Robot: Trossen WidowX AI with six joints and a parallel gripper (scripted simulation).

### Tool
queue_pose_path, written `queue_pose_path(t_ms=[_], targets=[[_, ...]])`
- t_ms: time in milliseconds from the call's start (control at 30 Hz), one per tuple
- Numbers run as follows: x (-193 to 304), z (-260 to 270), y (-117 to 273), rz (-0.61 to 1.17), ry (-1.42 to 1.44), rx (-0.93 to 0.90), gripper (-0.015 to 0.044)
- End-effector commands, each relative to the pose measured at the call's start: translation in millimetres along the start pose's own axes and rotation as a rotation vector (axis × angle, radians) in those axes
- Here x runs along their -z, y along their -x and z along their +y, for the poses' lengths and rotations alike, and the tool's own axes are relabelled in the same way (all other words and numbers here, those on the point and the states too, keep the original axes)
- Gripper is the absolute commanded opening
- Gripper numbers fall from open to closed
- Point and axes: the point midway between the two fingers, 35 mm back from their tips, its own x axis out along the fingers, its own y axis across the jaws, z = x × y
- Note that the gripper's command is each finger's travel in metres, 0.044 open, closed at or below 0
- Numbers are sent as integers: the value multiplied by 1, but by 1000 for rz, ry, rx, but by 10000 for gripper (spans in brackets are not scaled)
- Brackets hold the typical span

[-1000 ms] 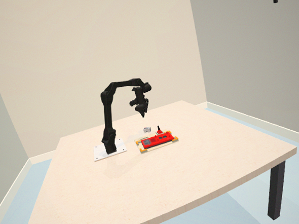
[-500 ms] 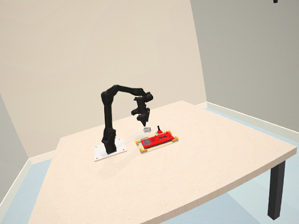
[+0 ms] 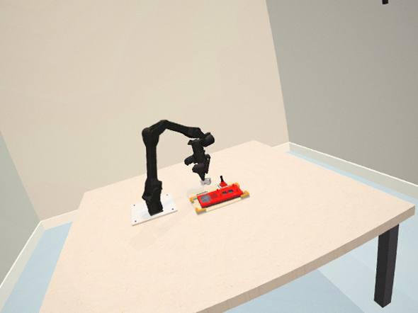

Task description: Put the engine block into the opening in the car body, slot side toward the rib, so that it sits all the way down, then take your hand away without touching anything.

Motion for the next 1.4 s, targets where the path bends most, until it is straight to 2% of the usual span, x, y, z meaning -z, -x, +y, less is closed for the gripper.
queue_pose_path(t_ms=[0, 267, 633, 900, 1033, 1367], targets=[[-1, 3, -10, -3, -2, -11, 440], [-2, 3, -20, -3, -2, -11, 440], [-2, 3, -20, -3, -2, -11, 151], [-2, 3, -20, -3, -2, -11, 98], [0, 3, -19, 6, -21, -4, 0], [8, -1, 4, 24, -58, 11, 0]])
